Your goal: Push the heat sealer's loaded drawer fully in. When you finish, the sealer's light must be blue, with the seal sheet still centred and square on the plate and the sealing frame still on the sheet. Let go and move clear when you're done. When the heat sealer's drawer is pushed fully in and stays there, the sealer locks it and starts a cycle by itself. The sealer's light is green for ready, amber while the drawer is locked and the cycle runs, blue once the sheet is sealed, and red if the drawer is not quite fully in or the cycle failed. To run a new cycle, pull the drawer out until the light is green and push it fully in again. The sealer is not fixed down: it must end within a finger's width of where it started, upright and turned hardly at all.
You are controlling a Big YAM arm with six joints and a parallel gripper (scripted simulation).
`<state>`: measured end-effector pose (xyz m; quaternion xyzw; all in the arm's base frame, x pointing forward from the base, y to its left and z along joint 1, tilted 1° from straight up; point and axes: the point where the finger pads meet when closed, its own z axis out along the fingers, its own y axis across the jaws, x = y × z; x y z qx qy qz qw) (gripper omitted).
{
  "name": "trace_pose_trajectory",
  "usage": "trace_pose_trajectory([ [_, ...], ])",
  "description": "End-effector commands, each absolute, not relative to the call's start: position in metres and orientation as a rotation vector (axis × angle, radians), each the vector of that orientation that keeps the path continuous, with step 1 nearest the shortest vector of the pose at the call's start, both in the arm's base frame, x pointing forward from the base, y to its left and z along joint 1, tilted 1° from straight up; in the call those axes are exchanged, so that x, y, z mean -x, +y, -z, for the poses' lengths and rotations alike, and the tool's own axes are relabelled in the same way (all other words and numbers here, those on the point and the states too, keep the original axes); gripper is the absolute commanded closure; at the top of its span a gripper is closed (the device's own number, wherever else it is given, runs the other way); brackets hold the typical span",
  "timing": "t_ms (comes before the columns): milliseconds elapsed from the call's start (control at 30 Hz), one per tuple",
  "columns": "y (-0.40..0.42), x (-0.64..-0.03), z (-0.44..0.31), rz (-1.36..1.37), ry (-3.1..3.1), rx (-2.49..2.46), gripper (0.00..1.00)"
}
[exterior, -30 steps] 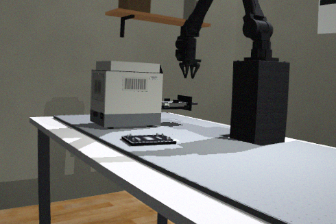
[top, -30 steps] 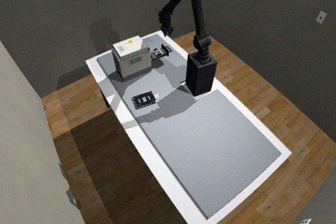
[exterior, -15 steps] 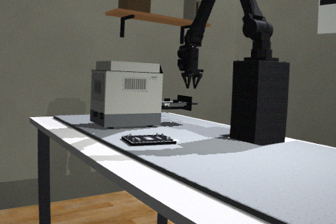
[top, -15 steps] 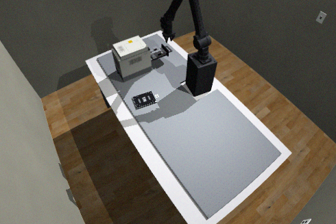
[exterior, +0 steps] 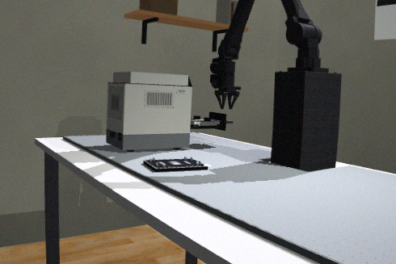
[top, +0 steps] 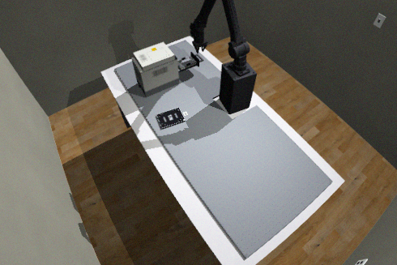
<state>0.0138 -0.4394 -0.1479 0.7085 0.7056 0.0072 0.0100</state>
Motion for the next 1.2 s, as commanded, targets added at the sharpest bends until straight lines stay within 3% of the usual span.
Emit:
trace_pose_trajectory([
  [0,-0.451,-0.013,0.143,0.0,2.187,-2.204,0.55],
  [1167,-0.455,-0.016,0.2,0.003,2.178,-2.208,0.55],
])
